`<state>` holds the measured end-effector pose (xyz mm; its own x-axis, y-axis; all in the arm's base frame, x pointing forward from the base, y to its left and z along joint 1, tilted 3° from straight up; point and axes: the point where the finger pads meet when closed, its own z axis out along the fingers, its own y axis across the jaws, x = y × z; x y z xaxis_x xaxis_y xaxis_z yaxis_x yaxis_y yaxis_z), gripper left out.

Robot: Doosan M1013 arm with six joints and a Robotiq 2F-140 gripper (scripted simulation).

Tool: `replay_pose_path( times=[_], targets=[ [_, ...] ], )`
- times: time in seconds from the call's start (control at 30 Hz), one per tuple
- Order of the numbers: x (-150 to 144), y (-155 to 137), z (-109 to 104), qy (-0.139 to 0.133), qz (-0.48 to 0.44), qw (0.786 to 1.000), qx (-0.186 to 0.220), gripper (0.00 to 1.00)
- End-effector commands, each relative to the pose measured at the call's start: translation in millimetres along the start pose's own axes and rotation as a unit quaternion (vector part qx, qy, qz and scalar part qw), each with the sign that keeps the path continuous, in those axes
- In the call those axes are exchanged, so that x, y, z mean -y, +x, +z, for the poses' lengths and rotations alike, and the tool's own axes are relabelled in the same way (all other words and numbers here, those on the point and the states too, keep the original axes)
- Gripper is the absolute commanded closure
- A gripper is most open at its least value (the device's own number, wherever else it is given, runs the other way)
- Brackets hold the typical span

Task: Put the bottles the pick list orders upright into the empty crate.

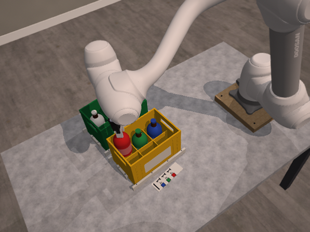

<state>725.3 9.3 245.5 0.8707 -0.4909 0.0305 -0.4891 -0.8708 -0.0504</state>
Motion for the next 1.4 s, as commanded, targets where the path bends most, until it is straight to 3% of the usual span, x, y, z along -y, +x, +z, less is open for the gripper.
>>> replay_pose_path(
  times=[0.0, 1.37],
  targets=[
    [0, 0, 2, 0.000, 0.000, 1.000, 0.000, 1.00],
    [0, 0, 37, 0.000, 0.000, 1.000, 0.000, 1.00]
  ],
)
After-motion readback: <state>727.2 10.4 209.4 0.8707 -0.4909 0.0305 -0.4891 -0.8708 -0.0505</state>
